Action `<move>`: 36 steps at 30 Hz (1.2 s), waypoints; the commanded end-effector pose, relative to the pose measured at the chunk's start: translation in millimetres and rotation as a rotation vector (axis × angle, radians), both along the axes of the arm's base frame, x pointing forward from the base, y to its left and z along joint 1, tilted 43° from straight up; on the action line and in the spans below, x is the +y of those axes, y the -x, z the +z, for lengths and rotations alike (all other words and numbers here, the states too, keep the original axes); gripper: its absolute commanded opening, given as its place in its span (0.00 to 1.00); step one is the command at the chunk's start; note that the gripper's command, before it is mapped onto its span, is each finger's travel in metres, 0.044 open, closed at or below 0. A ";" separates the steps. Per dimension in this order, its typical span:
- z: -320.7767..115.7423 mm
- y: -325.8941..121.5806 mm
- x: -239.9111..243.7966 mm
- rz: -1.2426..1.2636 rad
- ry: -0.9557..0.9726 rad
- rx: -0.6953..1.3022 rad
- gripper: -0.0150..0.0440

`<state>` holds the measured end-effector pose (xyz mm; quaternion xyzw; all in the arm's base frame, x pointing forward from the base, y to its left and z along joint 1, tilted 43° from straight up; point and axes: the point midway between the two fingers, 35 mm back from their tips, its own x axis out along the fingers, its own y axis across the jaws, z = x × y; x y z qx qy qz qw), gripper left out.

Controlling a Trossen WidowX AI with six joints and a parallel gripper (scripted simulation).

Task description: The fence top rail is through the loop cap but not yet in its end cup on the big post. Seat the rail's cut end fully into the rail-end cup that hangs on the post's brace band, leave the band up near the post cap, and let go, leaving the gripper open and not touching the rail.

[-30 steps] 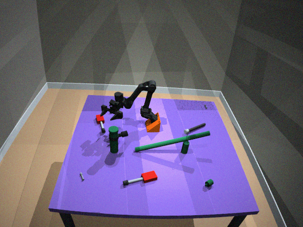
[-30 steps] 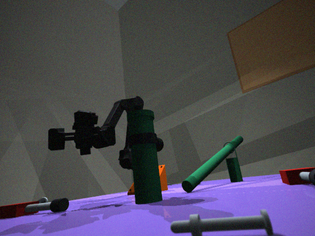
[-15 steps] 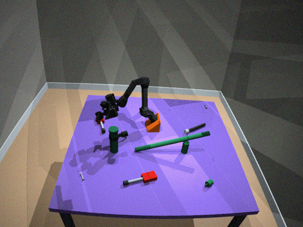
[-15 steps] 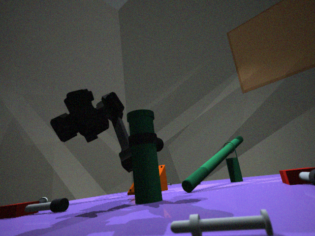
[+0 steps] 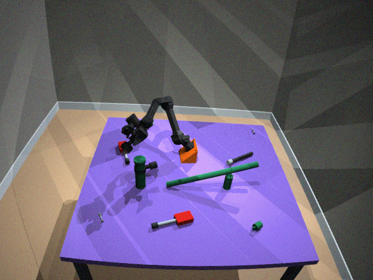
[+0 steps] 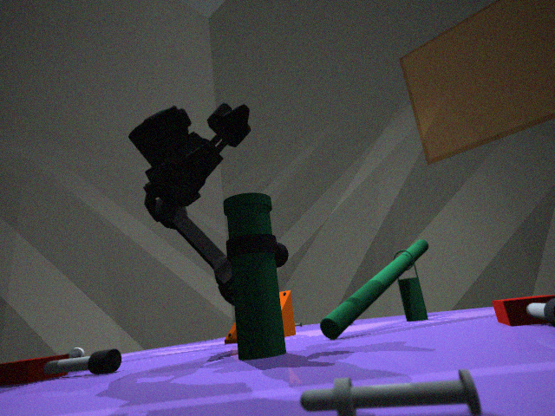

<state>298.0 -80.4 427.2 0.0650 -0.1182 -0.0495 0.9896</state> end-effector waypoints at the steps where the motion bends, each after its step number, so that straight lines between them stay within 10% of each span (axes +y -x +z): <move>1: 1.7 -13.1 20.9 0.043 -0.064 0.039 1.00; 12: -19.8 -40.7 78.4 0.135 -0.106 0.188 1.00; 23: -147.8 -60.0 135.2 -0.003 -0.168 0.755 1.00; 36: -227.3 18.0 198.5 -0.415 0.596 1.137 1.00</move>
